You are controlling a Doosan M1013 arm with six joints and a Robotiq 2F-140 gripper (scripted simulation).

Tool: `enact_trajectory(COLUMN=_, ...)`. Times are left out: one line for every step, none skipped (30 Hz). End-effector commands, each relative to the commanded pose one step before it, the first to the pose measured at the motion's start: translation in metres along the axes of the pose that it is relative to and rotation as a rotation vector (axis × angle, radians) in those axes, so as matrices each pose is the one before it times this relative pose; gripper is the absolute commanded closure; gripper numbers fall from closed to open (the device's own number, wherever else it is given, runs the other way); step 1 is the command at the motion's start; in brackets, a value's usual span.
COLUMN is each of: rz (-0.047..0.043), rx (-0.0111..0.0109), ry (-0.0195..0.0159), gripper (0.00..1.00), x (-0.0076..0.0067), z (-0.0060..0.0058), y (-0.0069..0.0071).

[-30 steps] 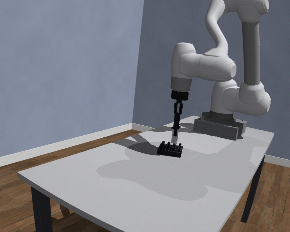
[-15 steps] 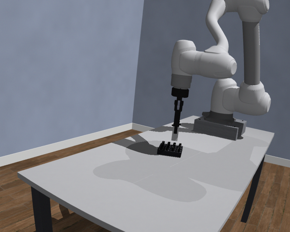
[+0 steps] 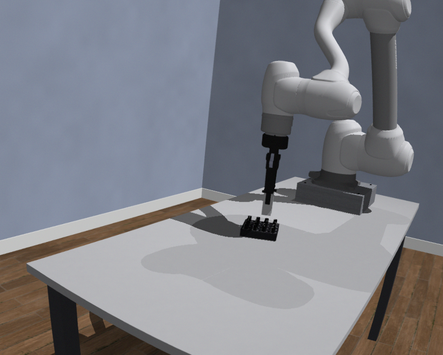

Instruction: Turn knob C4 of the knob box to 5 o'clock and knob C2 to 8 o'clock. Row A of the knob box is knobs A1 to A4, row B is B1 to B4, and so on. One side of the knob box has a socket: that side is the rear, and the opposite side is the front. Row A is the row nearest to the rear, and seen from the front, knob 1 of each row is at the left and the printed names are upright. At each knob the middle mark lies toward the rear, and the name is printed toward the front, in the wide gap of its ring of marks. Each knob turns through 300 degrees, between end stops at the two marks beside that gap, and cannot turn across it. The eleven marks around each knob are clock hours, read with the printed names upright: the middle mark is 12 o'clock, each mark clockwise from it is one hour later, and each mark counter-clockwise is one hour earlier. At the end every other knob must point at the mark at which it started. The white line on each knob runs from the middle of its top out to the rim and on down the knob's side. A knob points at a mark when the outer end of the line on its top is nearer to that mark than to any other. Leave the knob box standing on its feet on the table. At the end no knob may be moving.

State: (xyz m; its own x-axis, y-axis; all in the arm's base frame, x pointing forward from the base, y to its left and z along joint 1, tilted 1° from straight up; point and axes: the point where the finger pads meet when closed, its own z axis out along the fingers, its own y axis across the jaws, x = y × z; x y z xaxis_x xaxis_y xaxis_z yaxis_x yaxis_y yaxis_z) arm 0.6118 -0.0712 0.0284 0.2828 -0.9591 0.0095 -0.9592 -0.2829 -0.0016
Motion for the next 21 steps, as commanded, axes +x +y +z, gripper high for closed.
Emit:
enact_trajectory(rz=0.11328, rx=-0.00036, ry=0.00111, gripper=0.88, x=-0.00006, z=-0.00082, y=-0.00005)
enact_trajectory(rz=0.04482, rx=0.00000, ry=0.00000, gripper=0.88, x=0.00000, z=-0.00028, y=0.00000)
enact_trajectory(rz=0.04474, rx=0.00000, ry=0.00000, gripper=0.88, x=0.00000, z=-0.00028, y=0.00000)
enact_trajectory(rz=0.02929, rx=0.00000, ry=0.00000, gripper=0.88, x=0.00000, z=-0.00019, y=0.00000)
enact_trajectory(rz=0.03297, rx=0.00000, ry=0.00000, gripper=0.88, x=0.00000, z=-0.00021, y=0.00000)
enact_trajectory(rz=0.03476, rx=0.00000, ry=0.00000, gripper=0.88, x=0.00000, z=-0.00022, y=0.00000)
enact_trajectory(rz=0.00000, rx=0.00000, ry=0.00000, gripper=0.88, x=0.00000, z=0.00000, y=0.00000)
enact_trajectory(rz=0.00000, rx=0.00000, ry=0.00000, gripper=0.88, x=0.00000, z=0.00000, y=0.00000)
enact_trajectory(rz=0.06504, rx=0.00000, ry=0.00000, gripper=0.88, x=0.00000, z=-0.00041, y=-0.00001)
enact_trajectory(rz=0.05953, rx=0.00000, ry=0.00000, gripper=0.88, x=0.00000, z=-0.00038, y=-0.00001)
enact_trajectory(rz=0.02248, rx=0.00000, ry=0.00000, gripper=0.88, x=0.00000, z=-0.00014, y=0.00000)
enact_trajectory(rz=0.02952, rx=0.00000, ry=0.00000, gripper=0.88, x=0.00000, z=-0.00019, y=0.00000)
enact_trajectory(rz=0.03415, rx=0.00000, ry=0.00000, gripper=0.88, x=0.00000, z=-0.00022, y=0.00000)
enact_trajectory(rz=0.03490, rx=0.00000, ry=0.00000, gripper=0.88, x=0.00000, z=-0.00022, y=0.00000)
enact_trajectory(rz=0.03439, rx=0.00000, ry=0.00000, gripper=0.88, x=0.00000, z=-0.00022, y=0.00000)
enact_trajectory(rz=0.03404, rx=0.00000, ry=0.00000, gripper=0.88, x=0.00000, z=-0.00022, y=0.00000)
enact_trajectory(rz=0.03391, rx=0.00000, ry=0.00000, gripper=0.88, x=0.00000, z=-0.00022, y=0.00000)
enact_trajectory(rz=0.03392, rx=0.00000, ry=0.00000, gripper=0.88, x=0.00000, z=-0.00022, y=0.00000)
enact_trajectory(rz=0.03397, rx=0.00000, ry=0.00000, gripper=0.88, x=0.00000, z=-0.00022, y=0.00000)
enact_trajectory(rz=0.03392, rx=0.00000, ry=0.00000, gripper=0.88, x=0.00000, z=-0.00022, y=0.00000)
enact_trajectory(rz=0.03397, rx=0.00000, ry=0.00000, gripper=0.88, x=0.00000, z=-0.00022, y=0.00000)
